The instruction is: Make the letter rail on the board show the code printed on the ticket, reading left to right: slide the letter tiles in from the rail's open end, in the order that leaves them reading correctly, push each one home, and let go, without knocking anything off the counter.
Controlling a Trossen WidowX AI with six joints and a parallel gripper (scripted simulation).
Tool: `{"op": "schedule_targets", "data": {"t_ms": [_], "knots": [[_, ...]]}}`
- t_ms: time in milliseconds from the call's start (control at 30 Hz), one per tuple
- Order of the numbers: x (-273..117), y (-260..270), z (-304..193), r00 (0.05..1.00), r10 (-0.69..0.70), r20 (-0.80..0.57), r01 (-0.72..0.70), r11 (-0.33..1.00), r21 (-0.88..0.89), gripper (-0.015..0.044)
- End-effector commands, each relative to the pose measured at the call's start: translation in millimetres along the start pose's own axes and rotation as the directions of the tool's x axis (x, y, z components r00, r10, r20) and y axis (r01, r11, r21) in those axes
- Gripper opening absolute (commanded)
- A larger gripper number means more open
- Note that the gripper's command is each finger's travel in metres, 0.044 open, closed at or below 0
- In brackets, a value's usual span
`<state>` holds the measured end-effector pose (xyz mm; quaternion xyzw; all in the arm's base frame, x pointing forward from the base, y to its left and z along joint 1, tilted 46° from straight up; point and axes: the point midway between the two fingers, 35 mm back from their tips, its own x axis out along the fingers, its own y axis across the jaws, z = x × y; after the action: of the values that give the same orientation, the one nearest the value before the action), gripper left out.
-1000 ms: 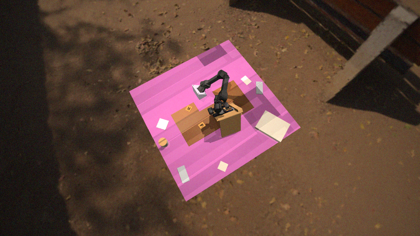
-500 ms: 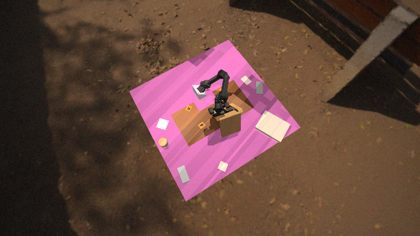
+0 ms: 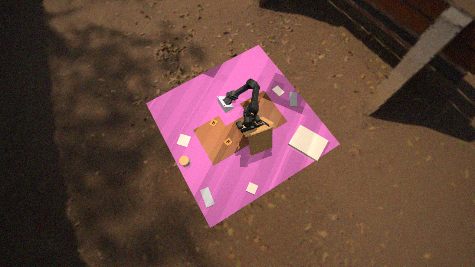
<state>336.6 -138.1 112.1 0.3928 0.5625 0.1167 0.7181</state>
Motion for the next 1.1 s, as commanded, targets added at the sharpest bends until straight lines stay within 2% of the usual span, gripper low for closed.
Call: {"op": "schedule_targets", "data": {"t_ms": [0,467,1067], "knots": [[-0.3,2.4,0.0,1.0,0.004,0.001,-0.004,1.0,0.002,0.0],[0.0,5.8,0.0,1.0,0.004,0.001,-0.004,1.0,0.002,0.0],[-22.3,2.2,-18.0,1.0,0.003,-0.001,-0.003,1.0,0.004,0.0]]}}
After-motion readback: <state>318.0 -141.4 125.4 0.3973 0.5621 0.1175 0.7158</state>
